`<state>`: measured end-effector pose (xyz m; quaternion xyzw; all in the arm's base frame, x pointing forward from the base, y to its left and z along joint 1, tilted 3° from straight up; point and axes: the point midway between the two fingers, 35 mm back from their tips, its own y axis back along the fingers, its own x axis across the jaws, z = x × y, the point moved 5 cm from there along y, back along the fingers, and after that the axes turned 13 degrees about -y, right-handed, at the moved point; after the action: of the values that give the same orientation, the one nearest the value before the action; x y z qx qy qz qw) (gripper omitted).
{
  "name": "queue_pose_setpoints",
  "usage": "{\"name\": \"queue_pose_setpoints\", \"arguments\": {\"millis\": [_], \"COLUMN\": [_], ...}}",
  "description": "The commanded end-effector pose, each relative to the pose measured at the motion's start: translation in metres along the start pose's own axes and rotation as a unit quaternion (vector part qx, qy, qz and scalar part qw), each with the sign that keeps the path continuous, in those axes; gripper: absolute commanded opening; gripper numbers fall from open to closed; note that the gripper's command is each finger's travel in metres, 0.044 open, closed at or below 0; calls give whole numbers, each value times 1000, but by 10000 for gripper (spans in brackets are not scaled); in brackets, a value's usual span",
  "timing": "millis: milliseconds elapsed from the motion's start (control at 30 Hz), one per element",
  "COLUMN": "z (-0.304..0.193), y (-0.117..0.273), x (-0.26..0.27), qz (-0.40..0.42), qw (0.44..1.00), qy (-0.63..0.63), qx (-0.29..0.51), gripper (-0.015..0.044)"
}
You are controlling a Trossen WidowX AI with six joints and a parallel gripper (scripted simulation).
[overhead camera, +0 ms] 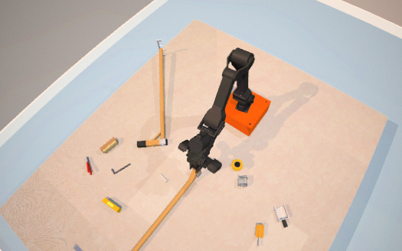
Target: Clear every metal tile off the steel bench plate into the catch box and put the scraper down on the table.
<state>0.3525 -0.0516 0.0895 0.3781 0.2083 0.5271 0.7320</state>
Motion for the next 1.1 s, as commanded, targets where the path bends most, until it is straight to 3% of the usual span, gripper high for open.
{"name": "queue_pose_setpoints", "arguments": {"millis": [0,1067], "z": [7,42], "y": [-6,-34], "x": [3,14], "qz": [1,1], "qw": [1000,1000], "qy": [0,0], "qx": [-2,-4], "gripper": [0,0]}}
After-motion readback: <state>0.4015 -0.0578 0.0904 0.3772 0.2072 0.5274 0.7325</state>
